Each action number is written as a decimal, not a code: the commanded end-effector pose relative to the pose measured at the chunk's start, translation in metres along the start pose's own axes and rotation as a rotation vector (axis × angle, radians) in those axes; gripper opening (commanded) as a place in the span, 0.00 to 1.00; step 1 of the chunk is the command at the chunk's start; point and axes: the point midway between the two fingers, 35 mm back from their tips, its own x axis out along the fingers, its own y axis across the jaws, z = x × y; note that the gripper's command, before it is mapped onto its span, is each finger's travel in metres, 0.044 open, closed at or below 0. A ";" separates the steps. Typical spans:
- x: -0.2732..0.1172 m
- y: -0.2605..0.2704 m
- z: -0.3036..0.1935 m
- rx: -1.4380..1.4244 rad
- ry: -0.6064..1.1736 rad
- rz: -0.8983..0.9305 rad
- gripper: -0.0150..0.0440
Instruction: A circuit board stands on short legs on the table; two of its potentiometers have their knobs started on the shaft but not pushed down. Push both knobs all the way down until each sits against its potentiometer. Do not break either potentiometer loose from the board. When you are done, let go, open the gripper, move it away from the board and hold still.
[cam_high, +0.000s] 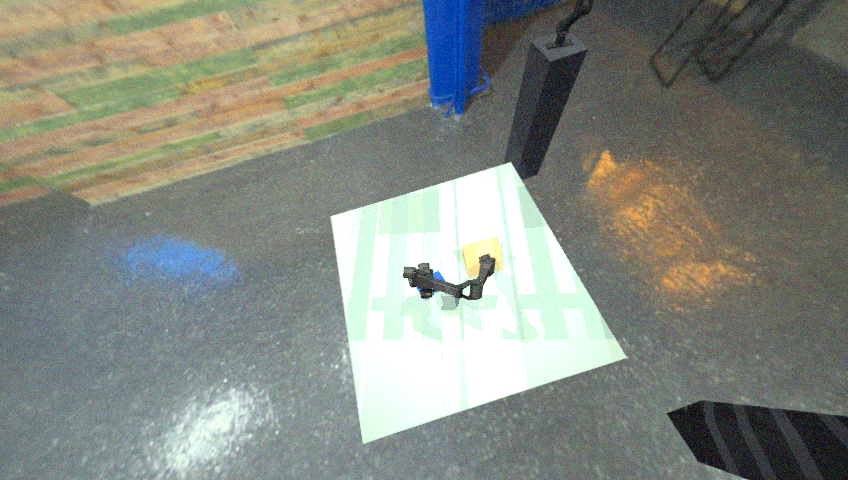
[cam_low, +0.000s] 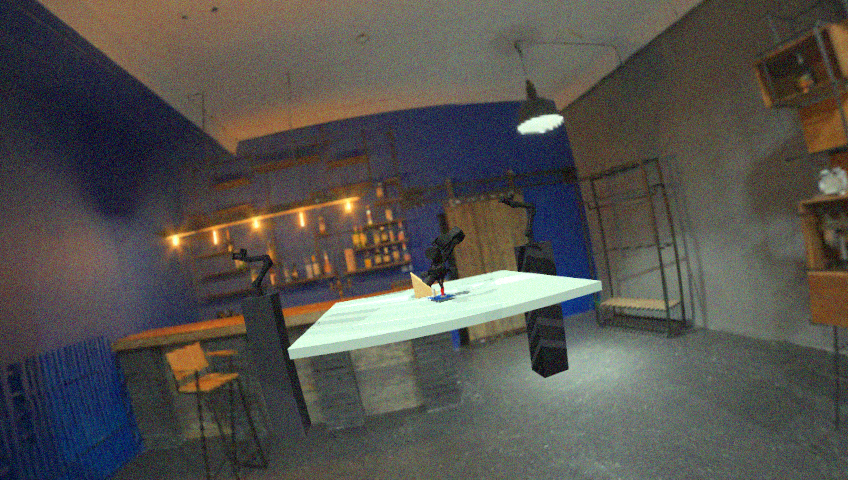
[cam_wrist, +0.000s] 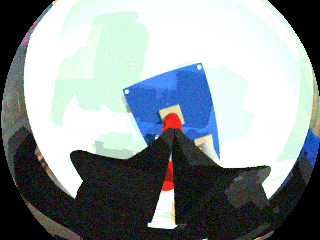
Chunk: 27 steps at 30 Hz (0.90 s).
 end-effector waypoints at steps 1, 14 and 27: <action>0.023 0.004 0.000 -0.024 0.040 0.009 0.25; 0.024 0.004 0.000 -0.024 0.040 0.009 0.25; 0.008 0.004 0.002 -0.023 0.040 0.008 0.25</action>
